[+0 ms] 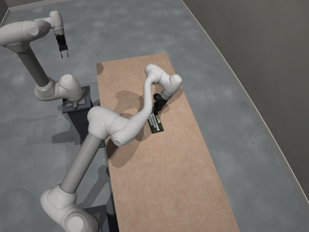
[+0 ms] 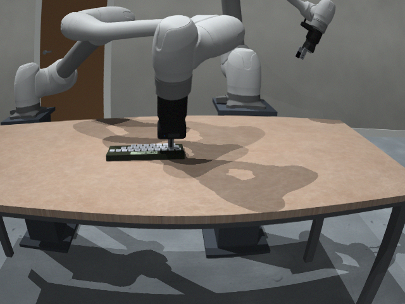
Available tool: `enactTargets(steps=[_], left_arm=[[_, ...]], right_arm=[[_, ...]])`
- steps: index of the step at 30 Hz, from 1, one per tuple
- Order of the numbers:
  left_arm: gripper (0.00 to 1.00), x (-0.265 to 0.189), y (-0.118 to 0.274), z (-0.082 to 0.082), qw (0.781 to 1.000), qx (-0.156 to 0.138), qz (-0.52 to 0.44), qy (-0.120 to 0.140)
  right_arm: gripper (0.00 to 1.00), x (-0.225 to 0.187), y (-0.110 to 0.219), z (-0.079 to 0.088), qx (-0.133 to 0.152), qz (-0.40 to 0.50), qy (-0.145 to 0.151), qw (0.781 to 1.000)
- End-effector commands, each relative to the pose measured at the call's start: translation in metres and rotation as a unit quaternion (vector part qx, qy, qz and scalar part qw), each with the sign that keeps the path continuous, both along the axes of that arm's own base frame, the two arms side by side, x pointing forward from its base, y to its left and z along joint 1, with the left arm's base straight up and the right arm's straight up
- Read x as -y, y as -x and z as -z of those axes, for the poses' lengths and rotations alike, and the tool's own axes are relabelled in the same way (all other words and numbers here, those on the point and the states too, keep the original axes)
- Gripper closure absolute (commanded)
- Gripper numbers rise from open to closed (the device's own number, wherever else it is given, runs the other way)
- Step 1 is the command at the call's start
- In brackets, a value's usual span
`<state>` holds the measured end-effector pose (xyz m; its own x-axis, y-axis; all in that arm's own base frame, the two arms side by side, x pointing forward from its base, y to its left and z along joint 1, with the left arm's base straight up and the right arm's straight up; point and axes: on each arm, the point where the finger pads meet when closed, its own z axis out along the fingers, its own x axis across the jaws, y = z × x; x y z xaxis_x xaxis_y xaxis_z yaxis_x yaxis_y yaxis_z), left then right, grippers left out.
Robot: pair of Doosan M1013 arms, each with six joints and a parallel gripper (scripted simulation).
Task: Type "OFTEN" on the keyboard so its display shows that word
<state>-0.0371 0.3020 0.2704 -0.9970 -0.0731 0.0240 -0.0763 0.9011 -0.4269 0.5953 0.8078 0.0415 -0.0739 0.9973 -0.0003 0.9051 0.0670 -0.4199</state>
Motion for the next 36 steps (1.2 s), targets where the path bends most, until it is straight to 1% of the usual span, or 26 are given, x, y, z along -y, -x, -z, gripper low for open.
enactTargets(steps=[1, 36], left_arm=[[0.0, 0.0012, 0.0023, 0.0014, 1.0, 0.001, 0.002, -0.003], [0.0, 0.0012, 0.0023, 0.0014, 1.0, 0.001, 0.002, -0.003]], right_arm=[[1.0, -0.0021, 0.0023, 0.0048, -0.002, -0.001, -0.002, 1.0], [1.0, -0.002, 0.0023, 0.0081, -0.002, -0.001, -0.002, 1.0]])
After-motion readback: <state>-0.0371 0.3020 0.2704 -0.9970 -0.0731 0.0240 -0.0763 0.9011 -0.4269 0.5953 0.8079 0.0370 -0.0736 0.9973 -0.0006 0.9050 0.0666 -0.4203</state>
